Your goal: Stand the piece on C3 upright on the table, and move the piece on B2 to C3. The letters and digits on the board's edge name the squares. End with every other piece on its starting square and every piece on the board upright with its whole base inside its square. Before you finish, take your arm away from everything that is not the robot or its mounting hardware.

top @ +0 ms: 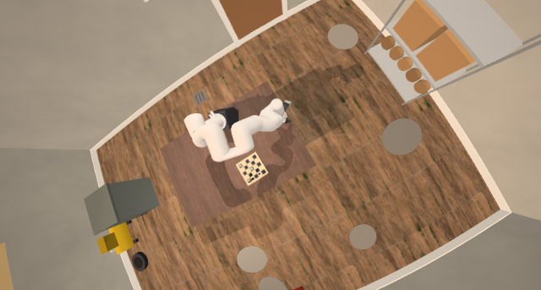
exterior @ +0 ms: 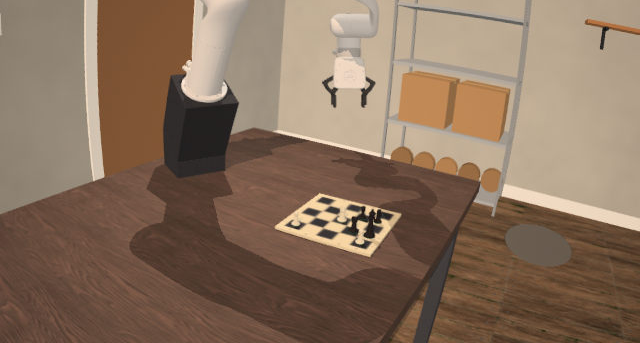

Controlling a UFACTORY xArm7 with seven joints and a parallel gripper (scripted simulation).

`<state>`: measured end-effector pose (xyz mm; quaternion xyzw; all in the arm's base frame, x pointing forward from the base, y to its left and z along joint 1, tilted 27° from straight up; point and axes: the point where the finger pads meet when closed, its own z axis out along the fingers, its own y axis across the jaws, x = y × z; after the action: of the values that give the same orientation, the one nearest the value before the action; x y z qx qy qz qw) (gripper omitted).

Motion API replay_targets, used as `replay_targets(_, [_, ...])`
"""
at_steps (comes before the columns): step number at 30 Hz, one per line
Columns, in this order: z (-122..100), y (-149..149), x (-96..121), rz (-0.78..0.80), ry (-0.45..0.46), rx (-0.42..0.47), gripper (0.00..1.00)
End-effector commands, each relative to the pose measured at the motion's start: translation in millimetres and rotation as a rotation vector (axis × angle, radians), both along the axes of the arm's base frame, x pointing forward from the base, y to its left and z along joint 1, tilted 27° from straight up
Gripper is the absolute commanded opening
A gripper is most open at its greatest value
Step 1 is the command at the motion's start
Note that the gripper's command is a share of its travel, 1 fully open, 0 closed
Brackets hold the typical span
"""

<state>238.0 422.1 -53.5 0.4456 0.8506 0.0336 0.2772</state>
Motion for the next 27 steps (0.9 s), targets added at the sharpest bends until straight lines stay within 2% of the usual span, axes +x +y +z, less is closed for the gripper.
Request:
replay_targets(1, [1.2,2.1,-0.7,0.002,0.000,0.004,1.00])
replay_targets(20, [1.2,1.9,-0.6,0.003,0.001,0.003,1.00])
replay_targets(27, [1.3,-3.5,2.6,0.020,0.036,-0.019,1.00])
